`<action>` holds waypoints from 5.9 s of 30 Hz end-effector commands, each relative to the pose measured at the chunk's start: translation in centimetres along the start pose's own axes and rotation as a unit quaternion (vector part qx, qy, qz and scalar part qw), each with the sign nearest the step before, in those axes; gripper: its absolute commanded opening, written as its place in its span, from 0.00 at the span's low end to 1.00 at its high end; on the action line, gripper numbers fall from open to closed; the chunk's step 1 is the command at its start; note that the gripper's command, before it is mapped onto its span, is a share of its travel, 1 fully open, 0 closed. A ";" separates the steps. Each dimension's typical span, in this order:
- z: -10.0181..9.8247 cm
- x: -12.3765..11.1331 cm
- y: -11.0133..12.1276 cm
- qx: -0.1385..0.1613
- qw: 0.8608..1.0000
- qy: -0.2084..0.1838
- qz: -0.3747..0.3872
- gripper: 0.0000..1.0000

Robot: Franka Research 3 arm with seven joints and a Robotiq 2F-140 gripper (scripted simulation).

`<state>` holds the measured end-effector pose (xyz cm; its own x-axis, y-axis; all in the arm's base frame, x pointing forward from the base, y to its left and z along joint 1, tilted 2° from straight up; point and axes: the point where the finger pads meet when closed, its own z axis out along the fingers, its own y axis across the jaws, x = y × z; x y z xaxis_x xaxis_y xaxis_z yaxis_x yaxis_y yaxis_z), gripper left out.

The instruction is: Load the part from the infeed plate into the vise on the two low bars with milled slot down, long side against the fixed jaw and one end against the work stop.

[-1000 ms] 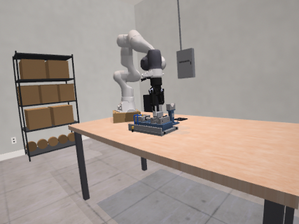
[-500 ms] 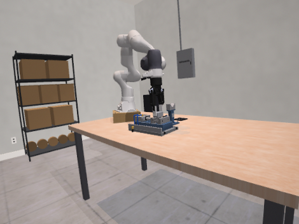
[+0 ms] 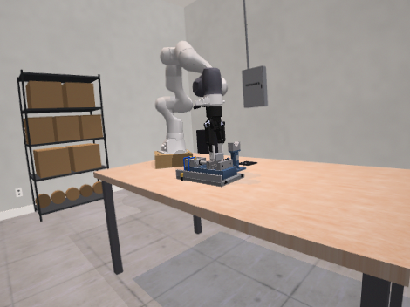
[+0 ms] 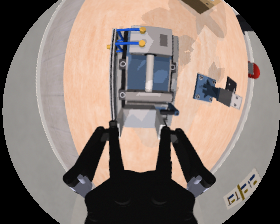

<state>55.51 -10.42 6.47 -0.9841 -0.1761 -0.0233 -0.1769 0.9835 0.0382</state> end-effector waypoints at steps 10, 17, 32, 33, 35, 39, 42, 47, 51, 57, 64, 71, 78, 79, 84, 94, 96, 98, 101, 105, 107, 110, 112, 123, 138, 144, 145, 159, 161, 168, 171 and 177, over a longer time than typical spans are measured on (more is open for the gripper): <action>0.0 0.0 -0.2 0.002 1.000 -0.001 0.002 0.00; 0.0 0.0 -0.2 0.002 1.000 -0.001 0.002 0.00; 0.0 0.0 -0.3 0.002 1.000 -0.001 0.002 0.00; 0.0 0.0 -0.3 0.002 1.000 -0.001 0.002 0.00; 0.0 0.0 -0.3 0.002 1.000 -0.001 0.002 0.00; 0.0 0.0 -0.3 0.002 1.000 -0.001 0.003 0.00; 0.0 0.0 -0.3 0.002 1.000 -0.001 0.003 0.00; 0.0 0.0 -0.3 0.002 1.000 -0.001 0.003 0.00; 0.0 0.0 -0.3 0.002 1.000 -0.001 0.003 0.00; 0.0 0.0 -0.3 0.002 1.000 -0.001 0.003 0.00; 0.0 0.0 -0.3 0.002 1.000 -0.001 0.003 0.00; 0.0 0.0 -0.3 0.002 1.000 -0.001 0.003 0.00; 0.0 0.0 -0.3 0.002 1.000 -0.001 0.003 0.00; 0.0 0.0 -0.3 0.002 1.000 -0.001 0.003 0.00; 0.0 0.0 -0.3 0.002 1.000 -0.001 0.003 0.00; 0.0 0.0 -0.3 0.002 1.000 -0.001 0.003 0.00; 0.0 0.0 -0.3 0.002 1.000 -0.001 0.003 0.00; 0.0 0.0 -0.3 0.002 1.000 -0.001 0.003 0.00; 0.0 0.0 -0.3 0.002 1.000 -0.001 0.003 0.00; 0.0 0.0 -0.3 0.002 1.000 -0.001 0.003 0.00; 0.0 0.0 -0.3 0.002 1.000 -0.001 0.003 0.00; 0.0 0.0 -0.3 0.002 1.000 -0.001 0.003 0.00; 0.1 0.0 -0.3 0.002 1.000 -0.001 0.003 0.00; 0.3 0.0 -0.3 0.002 1.000 -0.001 0.003 0.00; 0.8 0.0 -0.3 0.002 1.000 -0.001 0.003 0.00; 1.0 0.0 -0.3 0.002 1.000 -0.001 0.003 0.00; 1.0 0.0 -0.3 0.002 1.000 -0.001 0.003 0.00; 1.5 0.0 -0.3 0.002 1.000 -0.001 0.003 0.00; 1.5 0.0 -0.3 0.002 1.000 -0.001 0.003 0.00; 1.7 0.0 -0.3 0.002 1.000 -0.001 0.003 0.00; 1.8 0.0 -0.3 0.002 1.000 -0.001 0.003 0.00; 1.8 0.0 -0.3 0.002 1.000 -0.001 0.003 0.00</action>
<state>55.49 -10.54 4.63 -0.9846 -0.1735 -0.0225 -0.1743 0.9839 0.0390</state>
